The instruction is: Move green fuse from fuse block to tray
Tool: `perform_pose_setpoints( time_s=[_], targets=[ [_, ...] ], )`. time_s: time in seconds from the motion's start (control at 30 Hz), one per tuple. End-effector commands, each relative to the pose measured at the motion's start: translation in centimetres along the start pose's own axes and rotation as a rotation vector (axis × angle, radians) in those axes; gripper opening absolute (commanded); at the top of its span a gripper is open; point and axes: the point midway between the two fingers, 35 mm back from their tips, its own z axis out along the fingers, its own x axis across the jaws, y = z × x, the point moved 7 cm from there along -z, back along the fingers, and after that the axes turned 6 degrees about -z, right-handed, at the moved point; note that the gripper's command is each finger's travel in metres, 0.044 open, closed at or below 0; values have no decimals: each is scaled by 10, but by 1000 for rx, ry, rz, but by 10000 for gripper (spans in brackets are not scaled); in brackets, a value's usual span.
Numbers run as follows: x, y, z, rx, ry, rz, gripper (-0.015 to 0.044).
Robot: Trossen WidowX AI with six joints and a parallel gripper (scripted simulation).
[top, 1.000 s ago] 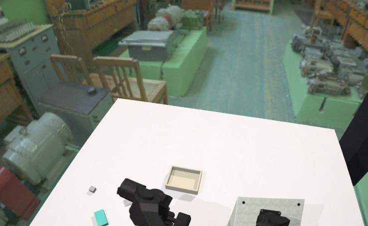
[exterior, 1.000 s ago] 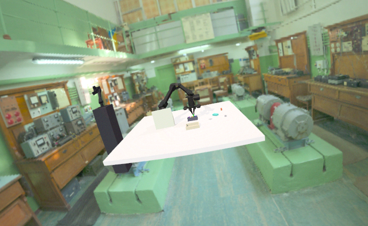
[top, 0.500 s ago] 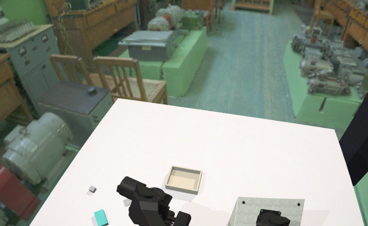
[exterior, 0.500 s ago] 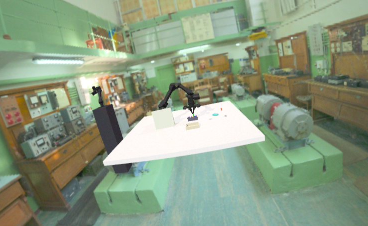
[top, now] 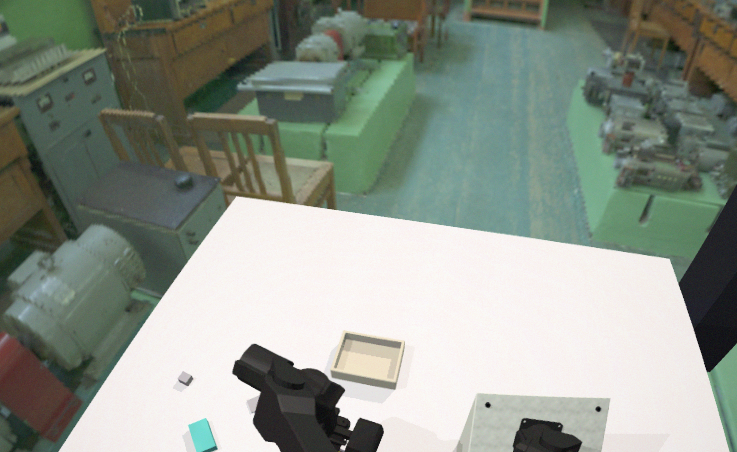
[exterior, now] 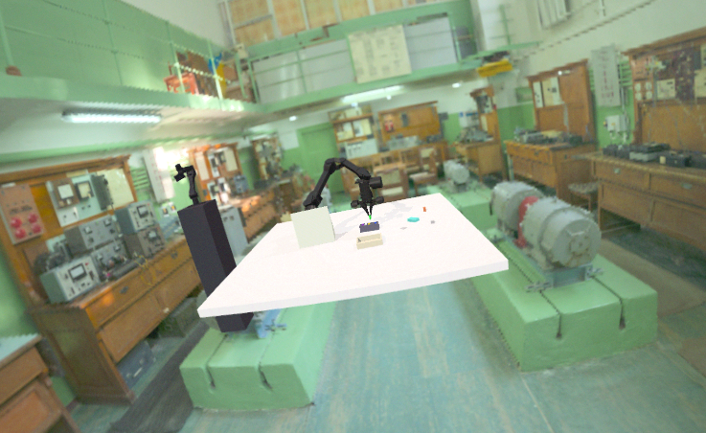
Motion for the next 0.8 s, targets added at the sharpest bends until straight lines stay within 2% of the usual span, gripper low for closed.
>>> perform_pose_setpoints(
  time_s=[0.0, 0.27, 0.77],
  targets=[
    [-2, 2, -9, 5, -12, -12, 0],
    [-3, -2, -11, 7, -13, -11, 0],
    [-14, -93, -20, 33, -21, -7, 0]
  ],
)
